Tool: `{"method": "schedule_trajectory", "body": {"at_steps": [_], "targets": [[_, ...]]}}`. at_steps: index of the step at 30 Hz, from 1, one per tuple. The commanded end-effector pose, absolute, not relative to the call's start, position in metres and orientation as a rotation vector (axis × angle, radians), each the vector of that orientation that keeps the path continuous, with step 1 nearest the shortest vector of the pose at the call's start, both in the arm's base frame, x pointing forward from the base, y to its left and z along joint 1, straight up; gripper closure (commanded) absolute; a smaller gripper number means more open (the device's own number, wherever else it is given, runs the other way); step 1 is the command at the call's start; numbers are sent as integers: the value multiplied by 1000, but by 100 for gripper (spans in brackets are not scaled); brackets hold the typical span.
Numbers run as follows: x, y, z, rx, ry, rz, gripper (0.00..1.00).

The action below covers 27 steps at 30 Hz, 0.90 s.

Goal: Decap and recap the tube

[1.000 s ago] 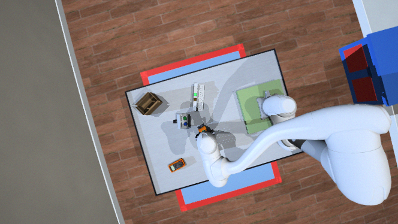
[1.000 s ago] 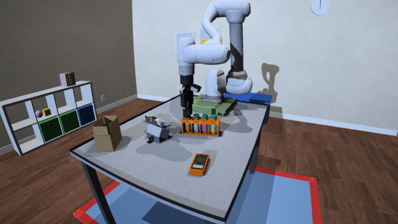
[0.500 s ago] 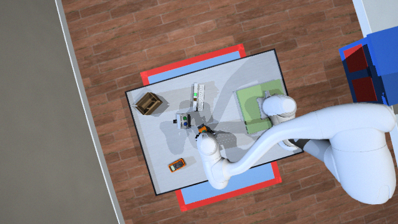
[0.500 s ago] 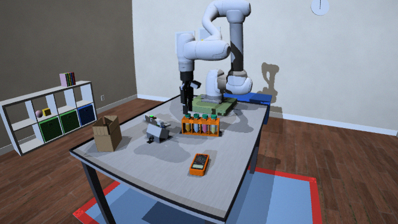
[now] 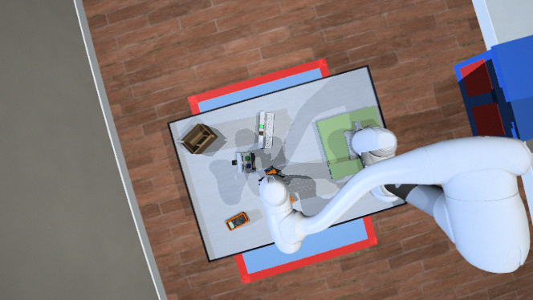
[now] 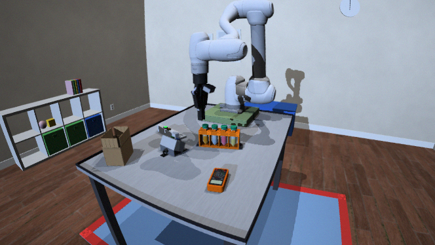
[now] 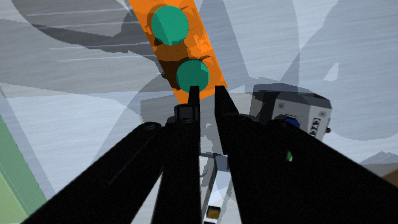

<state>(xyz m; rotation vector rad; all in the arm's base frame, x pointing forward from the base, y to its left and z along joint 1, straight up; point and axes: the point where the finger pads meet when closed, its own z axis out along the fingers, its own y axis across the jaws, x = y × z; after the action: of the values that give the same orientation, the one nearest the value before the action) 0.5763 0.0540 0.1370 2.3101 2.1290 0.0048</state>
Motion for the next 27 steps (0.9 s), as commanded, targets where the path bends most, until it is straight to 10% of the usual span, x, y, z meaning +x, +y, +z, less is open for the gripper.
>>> {"method": "schedule_trajectory", "body": {"at_steps": [1, 27], "targets": [[599, 29, 138, 2395, 2030, -6, 90], [687, -70, 84, 2385, 2036, 7, 90]]}}
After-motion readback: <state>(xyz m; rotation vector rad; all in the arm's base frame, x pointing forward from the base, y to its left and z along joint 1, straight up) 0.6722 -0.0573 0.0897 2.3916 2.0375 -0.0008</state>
